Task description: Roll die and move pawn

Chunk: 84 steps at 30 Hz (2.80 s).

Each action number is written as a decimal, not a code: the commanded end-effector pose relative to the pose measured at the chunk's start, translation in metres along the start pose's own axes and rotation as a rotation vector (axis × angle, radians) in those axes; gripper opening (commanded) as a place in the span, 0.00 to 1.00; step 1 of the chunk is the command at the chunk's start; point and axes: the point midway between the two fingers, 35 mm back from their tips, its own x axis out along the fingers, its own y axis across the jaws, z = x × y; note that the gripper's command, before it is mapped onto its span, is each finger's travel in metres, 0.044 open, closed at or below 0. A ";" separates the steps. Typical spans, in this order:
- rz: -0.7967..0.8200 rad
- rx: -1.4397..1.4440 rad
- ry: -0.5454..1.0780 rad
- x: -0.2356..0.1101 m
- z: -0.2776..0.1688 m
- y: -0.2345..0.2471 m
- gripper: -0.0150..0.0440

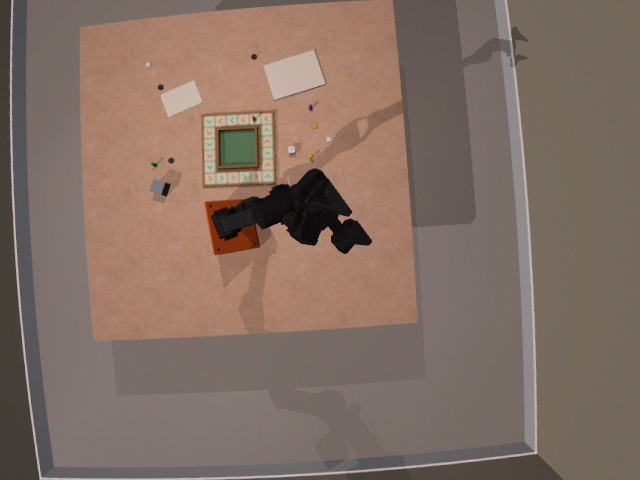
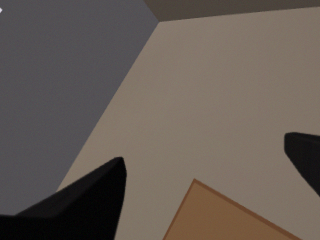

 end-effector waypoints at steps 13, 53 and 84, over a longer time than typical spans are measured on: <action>-0.153 -0.043 0.387 -0.020 -0.127 -0.089 0.72; 0.146 -0.771 2.358 -0.543 -0.358 -0.190 0.72; 1.367 -1.174 2.769 -0.685 -0.236 -0.191 0.72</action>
